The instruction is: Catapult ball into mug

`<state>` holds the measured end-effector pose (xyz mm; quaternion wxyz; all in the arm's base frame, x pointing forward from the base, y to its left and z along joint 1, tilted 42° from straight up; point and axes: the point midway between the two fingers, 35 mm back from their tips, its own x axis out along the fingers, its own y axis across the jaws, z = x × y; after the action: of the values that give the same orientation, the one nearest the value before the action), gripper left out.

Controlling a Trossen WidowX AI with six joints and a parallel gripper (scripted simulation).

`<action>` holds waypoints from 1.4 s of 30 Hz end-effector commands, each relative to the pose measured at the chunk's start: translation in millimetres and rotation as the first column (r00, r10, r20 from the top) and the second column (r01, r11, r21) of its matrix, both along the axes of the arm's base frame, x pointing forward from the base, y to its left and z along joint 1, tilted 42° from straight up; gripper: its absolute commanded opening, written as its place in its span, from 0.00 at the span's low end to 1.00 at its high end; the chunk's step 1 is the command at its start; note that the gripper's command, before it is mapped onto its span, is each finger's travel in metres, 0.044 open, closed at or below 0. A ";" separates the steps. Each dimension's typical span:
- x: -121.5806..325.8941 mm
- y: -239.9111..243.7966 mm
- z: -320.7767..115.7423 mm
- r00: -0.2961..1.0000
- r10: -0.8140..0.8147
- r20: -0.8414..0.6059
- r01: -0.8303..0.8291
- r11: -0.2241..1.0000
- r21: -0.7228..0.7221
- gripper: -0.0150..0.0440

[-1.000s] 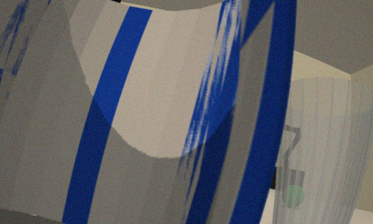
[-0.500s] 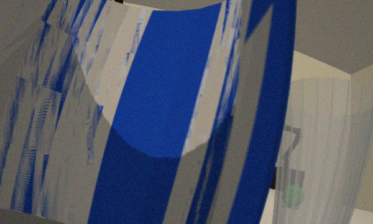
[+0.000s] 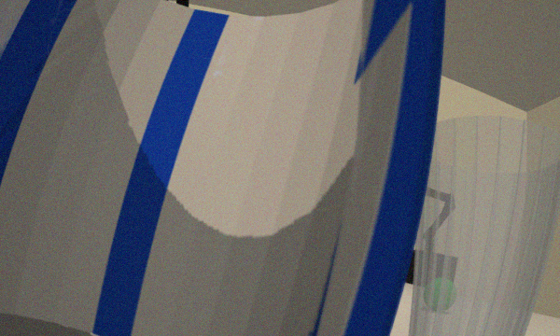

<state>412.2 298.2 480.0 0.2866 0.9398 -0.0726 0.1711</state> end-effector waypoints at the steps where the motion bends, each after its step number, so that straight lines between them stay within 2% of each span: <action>1: 13.3 1.9 -20.8 0.998 -0.032 -0.055 0.026 0.993 -0.117 1.00; 12: 47.6 -4.4 -80.2 0.970 -0.152 -0.191 0.055 0.898 -0.436 1.00; 24: 74.8 -23.6 -150.5 0.906 -0.294 -0.306 -0.020 0.691 -0.723 1.00; 33: 87.0 -45.7 -205.0 0.840 -0.399 -0.368 -0.145 0.488 -0.861 1.00; 42: 92.4 -74.1 -258.3 0.765 -0.498 -0.409 -0.313 0.268 -0.911 1.00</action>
<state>503.9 232.4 239.5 0.7880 0.5938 0.0662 -0.1490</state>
